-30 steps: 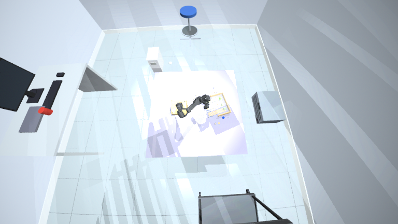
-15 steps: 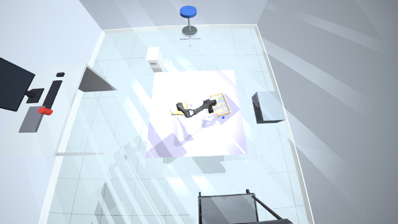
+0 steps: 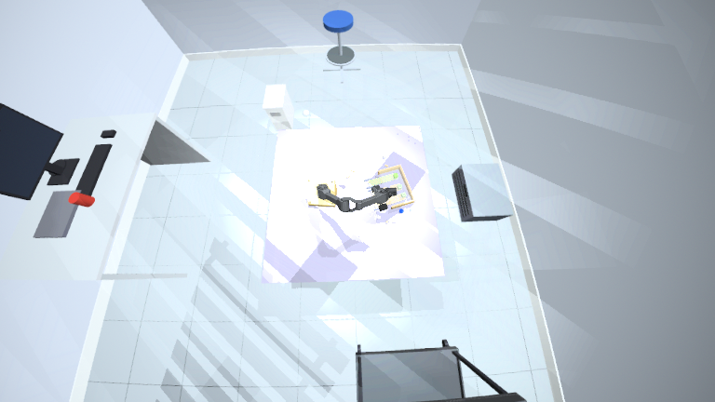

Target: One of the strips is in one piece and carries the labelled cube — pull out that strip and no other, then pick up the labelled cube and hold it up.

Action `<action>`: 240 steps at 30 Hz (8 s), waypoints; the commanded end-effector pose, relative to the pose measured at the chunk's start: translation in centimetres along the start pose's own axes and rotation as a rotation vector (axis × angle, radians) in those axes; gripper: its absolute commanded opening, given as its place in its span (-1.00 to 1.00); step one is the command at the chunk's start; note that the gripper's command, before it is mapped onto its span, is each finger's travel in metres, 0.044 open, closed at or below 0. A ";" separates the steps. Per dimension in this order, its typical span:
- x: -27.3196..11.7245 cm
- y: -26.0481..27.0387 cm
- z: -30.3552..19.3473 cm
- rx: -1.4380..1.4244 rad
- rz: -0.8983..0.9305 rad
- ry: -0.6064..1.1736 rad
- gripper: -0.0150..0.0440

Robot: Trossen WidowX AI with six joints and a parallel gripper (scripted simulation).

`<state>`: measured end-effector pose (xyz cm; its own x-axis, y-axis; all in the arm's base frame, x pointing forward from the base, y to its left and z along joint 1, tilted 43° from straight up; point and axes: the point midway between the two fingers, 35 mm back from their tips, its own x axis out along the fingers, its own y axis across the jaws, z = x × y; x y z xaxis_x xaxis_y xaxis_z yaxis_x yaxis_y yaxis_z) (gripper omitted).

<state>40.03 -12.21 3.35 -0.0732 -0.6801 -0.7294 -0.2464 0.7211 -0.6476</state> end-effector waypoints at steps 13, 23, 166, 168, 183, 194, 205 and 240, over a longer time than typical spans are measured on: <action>1.9 -0.2 0.6 -0.010 0.010 0.007 -0.49; 3.6 -0.2 0.6 -0.010 0.009 0.007 -0.49; 7.7 0.0 -6.7 -0.013 0.007 0.012 -0.49; 7.7 0.0 -7.0 -0.013 0.007 0.012 -0.49; 7.7 0.1 -9.2 -0.014 0.007 0.013 -0.49; 7.7 0.1 -10.8 -0.015 0.007 0.014 -0.49; 7.7 0.2 -12.4 -0.016 0.007 0.014 -0.49; 7.7 0.3 -17.3 -0.017 0.006 0.016 -0.49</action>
<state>24.21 -19.23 1.73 -0.0611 -0.6832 -0.7277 -0.2577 0.7151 -0.6498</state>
